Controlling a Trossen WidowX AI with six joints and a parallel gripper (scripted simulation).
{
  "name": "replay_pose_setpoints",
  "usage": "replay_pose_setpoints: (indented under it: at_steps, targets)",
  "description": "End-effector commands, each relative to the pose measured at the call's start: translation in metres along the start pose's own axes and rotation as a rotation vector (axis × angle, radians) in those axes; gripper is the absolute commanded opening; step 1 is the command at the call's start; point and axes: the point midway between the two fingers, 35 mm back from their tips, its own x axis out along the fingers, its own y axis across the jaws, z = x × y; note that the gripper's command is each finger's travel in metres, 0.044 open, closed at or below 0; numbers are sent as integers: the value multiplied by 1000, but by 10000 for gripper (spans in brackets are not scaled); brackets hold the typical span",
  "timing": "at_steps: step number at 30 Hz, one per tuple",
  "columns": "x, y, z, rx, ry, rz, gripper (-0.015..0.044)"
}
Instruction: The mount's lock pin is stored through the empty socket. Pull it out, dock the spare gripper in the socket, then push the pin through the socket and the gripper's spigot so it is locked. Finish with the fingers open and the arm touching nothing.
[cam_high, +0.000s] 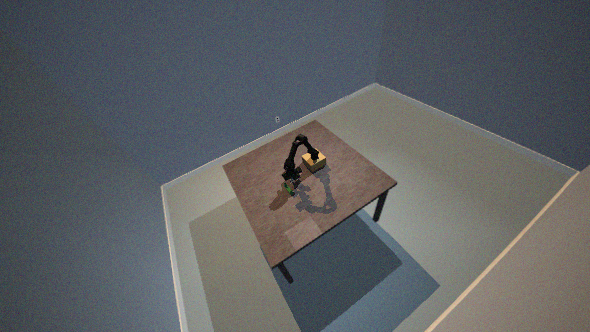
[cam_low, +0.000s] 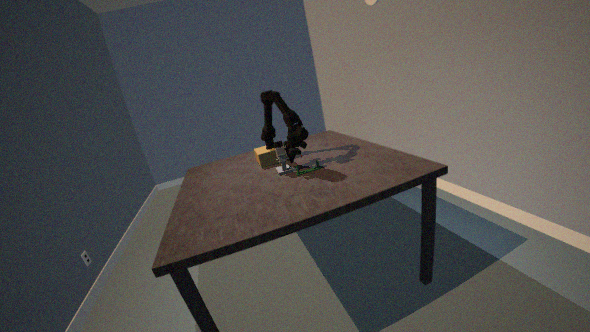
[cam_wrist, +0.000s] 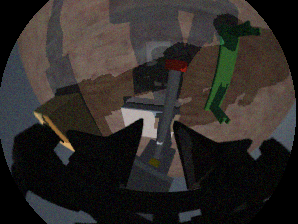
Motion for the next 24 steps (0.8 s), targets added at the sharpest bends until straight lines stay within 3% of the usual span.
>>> replay_pose_setpoints:
  at_steps: [1, 24]
  targets:
    - [-9, 0, 4, 0, -3, -4, 200]
    - [-65, 7, 29, -22, 26, 21, 200]
